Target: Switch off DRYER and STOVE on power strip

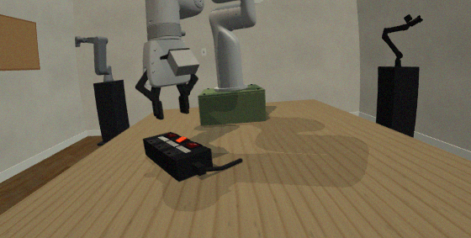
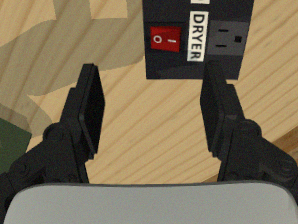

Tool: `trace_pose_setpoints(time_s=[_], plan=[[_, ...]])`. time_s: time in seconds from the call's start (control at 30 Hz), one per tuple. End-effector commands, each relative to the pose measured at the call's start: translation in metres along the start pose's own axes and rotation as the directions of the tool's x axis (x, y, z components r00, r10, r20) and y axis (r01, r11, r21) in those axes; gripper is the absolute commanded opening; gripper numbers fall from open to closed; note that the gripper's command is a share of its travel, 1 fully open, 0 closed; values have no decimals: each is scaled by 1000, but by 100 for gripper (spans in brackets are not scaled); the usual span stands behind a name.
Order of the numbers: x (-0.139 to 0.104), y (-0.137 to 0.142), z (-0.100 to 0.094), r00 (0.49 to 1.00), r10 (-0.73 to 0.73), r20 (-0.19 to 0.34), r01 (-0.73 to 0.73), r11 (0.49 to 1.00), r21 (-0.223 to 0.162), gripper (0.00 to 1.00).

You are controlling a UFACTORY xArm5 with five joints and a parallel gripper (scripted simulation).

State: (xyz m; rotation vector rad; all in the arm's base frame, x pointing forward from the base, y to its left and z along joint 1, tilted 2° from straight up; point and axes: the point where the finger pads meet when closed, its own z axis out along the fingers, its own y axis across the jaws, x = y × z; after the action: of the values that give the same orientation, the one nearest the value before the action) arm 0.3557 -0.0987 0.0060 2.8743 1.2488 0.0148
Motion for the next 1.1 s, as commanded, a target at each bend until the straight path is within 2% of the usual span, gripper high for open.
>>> trace_pose_setpoints(time_s=[0.0, 0.2, 0.27, 0.43, 0.57, 0.7, 1.07], plan=[[0, 2, -14, 1000, 0, -2, 0, 1000, -4, 100], [1, 1, -47, 1000, 0, -2, 0, 1000, -4, 100], [1, 1, -47, 1000, 0, -2, 0, 1000, -4, 100], [2, 1, -75, 1000, 0, -2, 0, 1000, -4, 100], [2, 0, -90, 1000, 0, -2, 0, 1000, -4, 100], [2, 0, -96, 1000, 0, -2, 0, 1000, -4, 100], [2, 0, -96, 1000, 0, -2, 0, 1000, -4, 100]])
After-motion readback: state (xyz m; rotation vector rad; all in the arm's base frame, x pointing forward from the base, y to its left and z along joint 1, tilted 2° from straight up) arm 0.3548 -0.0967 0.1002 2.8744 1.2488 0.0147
